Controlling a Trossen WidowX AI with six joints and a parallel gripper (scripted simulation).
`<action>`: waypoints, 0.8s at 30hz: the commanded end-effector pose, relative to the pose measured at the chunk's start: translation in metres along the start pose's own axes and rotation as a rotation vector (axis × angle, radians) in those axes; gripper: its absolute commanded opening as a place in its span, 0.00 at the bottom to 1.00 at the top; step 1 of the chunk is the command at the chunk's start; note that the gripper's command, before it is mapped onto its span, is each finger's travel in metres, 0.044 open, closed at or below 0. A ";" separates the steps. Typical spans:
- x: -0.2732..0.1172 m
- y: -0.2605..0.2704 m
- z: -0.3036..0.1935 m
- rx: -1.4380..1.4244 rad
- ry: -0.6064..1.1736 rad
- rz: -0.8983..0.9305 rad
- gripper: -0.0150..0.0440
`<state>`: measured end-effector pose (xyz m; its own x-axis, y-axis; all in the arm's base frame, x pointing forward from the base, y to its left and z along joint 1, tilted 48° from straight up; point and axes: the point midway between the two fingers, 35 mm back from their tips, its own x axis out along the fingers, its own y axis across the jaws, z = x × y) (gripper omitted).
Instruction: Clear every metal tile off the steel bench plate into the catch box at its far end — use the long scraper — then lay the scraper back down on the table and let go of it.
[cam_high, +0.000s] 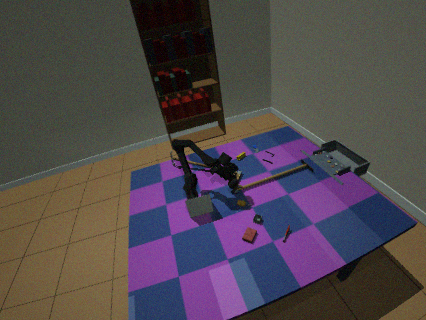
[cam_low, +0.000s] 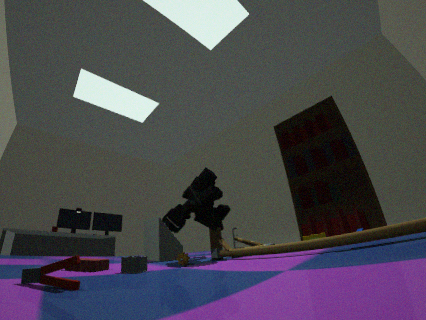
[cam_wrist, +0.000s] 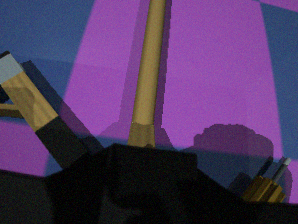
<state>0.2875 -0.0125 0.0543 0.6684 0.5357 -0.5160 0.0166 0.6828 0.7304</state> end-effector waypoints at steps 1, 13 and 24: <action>-0.001 -0.007 0.003 -0.003 -0.007 -0.007 0.25; -0.002 -0.023 0.003 -0.004 -0.004 -0.008 0.25; -0.003 -0.037 0.002 -0.005 -0.003 -0.006 0.25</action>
<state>0.2857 -0.0344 0.0309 0.6633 0.5371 -0.5211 0.0163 0.6858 0.7277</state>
